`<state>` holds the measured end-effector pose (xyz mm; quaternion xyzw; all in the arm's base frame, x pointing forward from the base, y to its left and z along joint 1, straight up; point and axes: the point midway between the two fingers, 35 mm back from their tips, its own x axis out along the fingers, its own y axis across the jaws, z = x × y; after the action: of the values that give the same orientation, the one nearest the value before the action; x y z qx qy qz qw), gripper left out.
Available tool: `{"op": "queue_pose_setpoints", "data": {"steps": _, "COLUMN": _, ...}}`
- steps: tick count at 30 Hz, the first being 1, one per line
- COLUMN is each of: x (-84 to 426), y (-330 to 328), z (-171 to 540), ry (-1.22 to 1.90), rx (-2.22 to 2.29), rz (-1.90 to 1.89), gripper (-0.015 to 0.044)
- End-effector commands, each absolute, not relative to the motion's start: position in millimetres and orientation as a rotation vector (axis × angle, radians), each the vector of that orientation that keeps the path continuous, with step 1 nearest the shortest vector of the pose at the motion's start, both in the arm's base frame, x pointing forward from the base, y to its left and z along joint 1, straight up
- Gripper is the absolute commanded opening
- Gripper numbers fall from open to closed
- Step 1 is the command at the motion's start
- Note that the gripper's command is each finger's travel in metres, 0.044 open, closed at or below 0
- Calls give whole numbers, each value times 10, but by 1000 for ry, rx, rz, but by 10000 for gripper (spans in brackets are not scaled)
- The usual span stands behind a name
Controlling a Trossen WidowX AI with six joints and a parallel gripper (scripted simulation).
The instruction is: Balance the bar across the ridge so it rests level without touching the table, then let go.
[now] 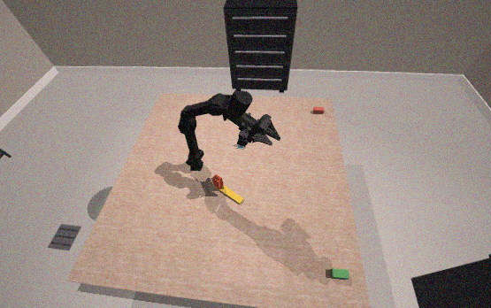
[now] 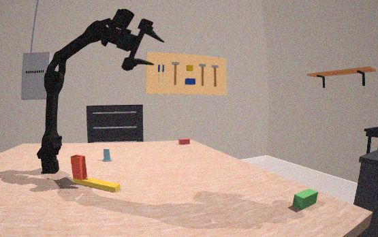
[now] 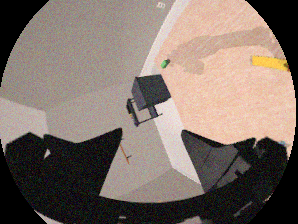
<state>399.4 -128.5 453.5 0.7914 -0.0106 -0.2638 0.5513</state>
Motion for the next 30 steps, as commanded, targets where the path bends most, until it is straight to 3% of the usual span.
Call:
{"op": "queue_pose_setpoints", "data": {"steps": 1, "x": 3993, "y": -1288, "z": 4526, "ry": -22, "rx": 1868, "rz": -627, "gripper": 374}}
{"op": "queue_pose_setpoints", "data": {"steps": 4, "x": 3965, "y": -1329, "z": 4409, "ry": 19, "rx": 1803, "rz": -663, "gripper": 315}}
{"op": "queue_pose_setpoints", "data": {"steps": 30, "x": 3425, "y": -1661, "z": 3216, "ry": 590, "rx": 1128, "rz": -864, "gripper": 315}}
